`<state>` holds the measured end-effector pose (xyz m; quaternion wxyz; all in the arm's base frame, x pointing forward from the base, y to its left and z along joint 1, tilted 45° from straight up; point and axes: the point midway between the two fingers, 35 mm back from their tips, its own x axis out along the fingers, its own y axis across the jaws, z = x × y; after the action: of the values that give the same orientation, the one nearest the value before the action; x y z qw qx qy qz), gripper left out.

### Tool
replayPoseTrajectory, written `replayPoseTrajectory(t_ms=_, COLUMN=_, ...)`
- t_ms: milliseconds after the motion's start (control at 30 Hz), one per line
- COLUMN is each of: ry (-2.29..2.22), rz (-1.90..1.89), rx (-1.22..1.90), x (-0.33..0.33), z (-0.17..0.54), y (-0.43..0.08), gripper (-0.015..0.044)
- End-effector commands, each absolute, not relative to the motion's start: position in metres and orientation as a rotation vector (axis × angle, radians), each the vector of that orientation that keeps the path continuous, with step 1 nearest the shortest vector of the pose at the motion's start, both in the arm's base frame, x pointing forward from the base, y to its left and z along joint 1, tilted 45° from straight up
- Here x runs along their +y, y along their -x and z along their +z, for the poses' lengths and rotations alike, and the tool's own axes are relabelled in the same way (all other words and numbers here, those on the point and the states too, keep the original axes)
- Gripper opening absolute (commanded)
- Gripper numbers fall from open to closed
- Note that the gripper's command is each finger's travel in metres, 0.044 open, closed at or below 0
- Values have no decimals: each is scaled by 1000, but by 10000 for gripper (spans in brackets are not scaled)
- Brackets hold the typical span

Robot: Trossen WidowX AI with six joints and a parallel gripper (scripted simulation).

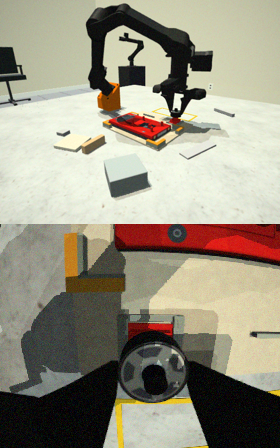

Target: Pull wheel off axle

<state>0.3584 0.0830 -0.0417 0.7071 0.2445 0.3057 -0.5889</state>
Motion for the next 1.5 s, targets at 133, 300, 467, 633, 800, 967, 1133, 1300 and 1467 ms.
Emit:
replayPoseTrajectory(t_ms=133, ry=-548, rz=-1309, rx=678, x=86, z=-39, y=-359, gripper=0)
replayPoseTrajectory(t_ms=300, ry=-547, rz=-1308, rx=678, x=87, z=-38, y=-358, gripper=0)
replayPoseTrajectory(t_ms=467, ry=-547, rz=-1308, rx=678, x=88, z=-37, y=-358, gripper=0)
replayPoseTrajectory(t_ms=633, ry=-547, rz=-1308, rx=678, x=89, z=-35, y=-358, gripper=0)
replayPoseTrajectory(t_ms=800, ry=-546, rz=-1308, rx=678, x=90, z=-34, y=-358, gripper=0)
replayPoseTrajectory(t_ms=967, ry=-546, rz=-1308, rx=678, x=91, z=-33, y=-358, gripper=0)
replayPoseTrajectory(t_ms=1133, ry=-546, rz=-1307, rx=678, x=93, z=-32, y=-357, gripper=0)
replayPoseTrajectory(t_ms=1300, ry=-545, rz=-1307, rx=678, x=94, z=-31, y=-357, gripper=0)
replayPoseTrajectory(t_ms=1467, ry=-545, rz=-1307, rx=678, x=95, z=-30, y=-357, gripper=0)
